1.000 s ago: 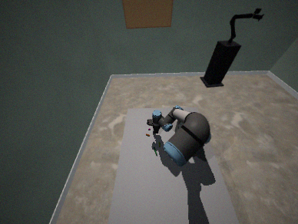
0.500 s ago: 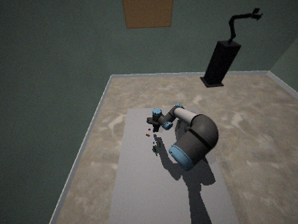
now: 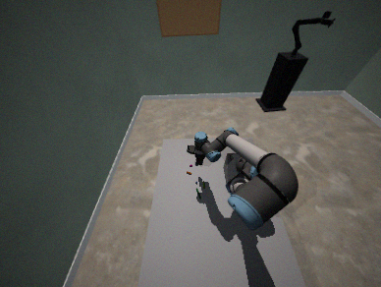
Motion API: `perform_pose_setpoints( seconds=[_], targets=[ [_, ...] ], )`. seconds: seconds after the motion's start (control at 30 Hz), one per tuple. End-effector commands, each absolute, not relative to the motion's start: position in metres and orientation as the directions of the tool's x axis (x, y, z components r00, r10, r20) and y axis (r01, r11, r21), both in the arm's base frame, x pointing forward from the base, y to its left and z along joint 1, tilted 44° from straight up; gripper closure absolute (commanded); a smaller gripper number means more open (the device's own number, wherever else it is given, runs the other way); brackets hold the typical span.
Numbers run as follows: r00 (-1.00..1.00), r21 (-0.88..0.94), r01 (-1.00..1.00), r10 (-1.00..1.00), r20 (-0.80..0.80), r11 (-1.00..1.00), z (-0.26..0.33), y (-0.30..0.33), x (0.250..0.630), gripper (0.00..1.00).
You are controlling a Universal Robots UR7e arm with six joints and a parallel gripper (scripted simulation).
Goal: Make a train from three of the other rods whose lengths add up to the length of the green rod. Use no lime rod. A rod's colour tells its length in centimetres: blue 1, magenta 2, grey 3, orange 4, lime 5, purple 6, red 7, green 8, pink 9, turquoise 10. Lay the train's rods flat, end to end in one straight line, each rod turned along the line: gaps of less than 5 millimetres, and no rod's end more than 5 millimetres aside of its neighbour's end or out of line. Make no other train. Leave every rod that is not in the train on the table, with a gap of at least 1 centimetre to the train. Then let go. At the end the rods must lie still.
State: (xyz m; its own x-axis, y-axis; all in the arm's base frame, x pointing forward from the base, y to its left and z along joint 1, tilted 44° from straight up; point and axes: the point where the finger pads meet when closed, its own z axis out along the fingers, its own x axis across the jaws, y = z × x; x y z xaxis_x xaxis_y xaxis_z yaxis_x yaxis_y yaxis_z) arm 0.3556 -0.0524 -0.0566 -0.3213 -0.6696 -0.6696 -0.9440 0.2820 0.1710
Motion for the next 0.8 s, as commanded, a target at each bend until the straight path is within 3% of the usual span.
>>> perform_pose_setpoints(
  seconds=[0.0,0.4,0.77],
  targets=[
    [-0.321,0.171,-0.944,-0.669,-0.670,0.282,-0.048,-0.060,0.355,0.76],
    [-0.320,0.170,-0.945,-0.670,-0.670,0.281,-0.046,-0.059,0.356,0.76],
    [-0.238,0.112,-0.968,-0.692,-0.682,0.223,0.020,0.007,0.389,0.76]
  ],
)
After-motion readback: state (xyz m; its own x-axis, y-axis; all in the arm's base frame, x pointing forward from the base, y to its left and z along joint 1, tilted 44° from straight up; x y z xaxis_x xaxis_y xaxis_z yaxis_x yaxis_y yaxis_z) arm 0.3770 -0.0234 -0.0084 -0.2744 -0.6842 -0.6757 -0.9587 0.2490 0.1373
